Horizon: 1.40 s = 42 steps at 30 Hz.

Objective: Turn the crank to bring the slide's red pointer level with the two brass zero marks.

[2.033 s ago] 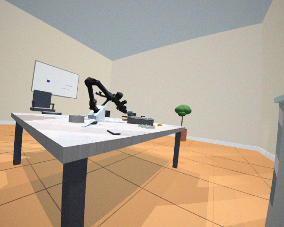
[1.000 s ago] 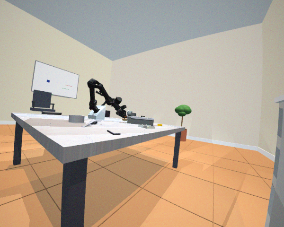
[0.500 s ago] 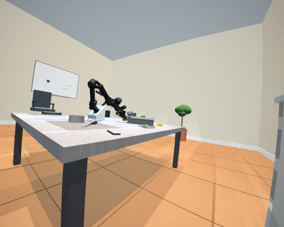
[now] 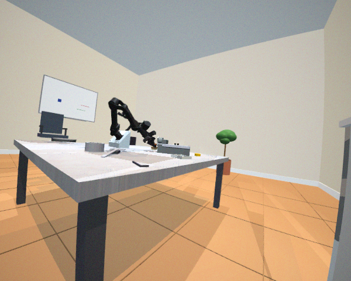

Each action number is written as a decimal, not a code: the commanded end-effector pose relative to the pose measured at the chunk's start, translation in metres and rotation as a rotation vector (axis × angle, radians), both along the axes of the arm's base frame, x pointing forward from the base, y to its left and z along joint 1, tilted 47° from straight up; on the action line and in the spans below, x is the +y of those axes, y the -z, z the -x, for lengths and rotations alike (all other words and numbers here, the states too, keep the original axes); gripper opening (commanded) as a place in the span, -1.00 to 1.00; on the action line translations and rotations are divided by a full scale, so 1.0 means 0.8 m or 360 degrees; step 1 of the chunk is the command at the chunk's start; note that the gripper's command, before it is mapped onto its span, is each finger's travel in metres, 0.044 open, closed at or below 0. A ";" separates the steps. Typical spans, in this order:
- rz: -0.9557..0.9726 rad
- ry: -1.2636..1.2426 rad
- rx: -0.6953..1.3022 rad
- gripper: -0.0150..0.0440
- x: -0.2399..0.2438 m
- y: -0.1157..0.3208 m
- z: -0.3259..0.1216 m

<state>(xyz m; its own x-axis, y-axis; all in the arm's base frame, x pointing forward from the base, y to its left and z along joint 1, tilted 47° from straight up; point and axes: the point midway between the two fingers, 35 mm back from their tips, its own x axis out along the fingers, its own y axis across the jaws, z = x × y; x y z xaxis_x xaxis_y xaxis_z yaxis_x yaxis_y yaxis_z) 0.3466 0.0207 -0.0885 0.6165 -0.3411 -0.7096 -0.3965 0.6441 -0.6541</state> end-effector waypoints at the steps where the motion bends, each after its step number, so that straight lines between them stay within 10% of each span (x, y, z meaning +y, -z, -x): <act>1: 0.0007 -0.0005 0.0008 -0.49 -0.001 -0.001 -0.001; 42: 0.0008 -0.0005 0.0008 -0.49 -0.018 -0.042 -0.019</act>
